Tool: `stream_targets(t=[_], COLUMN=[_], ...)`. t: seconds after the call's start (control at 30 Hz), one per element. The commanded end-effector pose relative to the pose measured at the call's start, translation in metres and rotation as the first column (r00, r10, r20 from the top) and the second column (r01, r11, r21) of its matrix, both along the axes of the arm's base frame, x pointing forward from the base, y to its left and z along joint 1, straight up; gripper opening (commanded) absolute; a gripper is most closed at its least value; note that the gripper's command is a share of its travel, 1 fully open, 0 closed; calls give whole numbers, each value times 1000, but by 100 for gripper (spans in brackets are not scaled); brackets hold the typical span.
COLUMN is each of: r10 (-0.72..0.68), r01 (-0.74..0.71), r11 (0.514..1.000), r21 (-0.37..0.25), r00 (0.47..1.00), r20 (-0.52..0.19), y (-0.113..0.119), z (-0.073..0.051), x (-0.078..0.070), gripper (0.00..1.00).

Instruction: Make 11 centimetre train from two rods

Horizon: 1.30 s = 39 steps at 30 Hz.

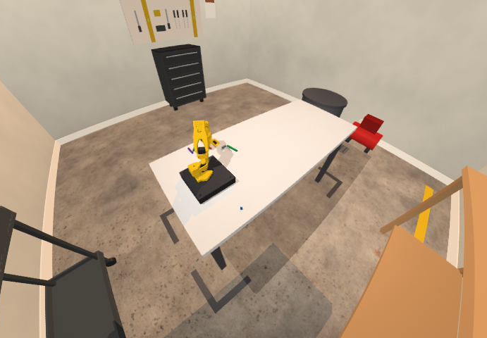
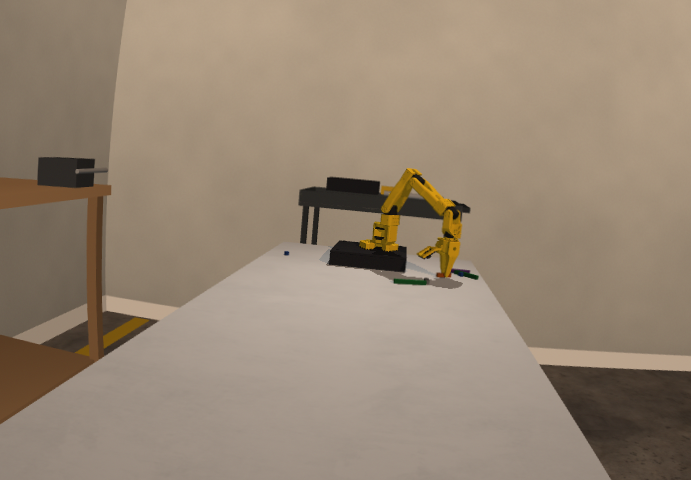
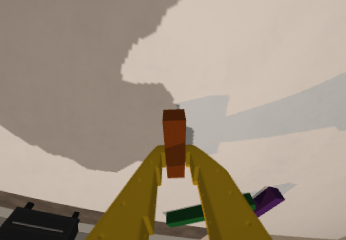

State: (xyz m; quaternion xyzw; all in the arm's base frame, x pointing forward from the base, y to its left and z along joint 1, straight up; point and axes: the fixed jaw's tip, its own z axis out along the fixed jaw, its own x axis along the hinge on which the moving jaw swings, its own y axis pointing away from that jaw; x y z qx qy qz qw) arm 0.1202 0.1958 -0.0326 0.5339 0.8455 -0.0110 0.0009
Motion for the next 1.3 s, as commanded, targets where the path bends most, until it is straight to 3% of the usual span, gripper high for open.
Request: stream_targets(t=[0.0,0.67,1.27], r10=[-2,-2,-2], r01=[2,2,2], r11=[1000,1000,1000], r21=[-1,8,8], r00=[1000,1000,1000], r20=[-1,4,4], y=[1,2,2], z=[-3,-5,-5], x=[-1,-1,-1], gripper=[0,0,6])
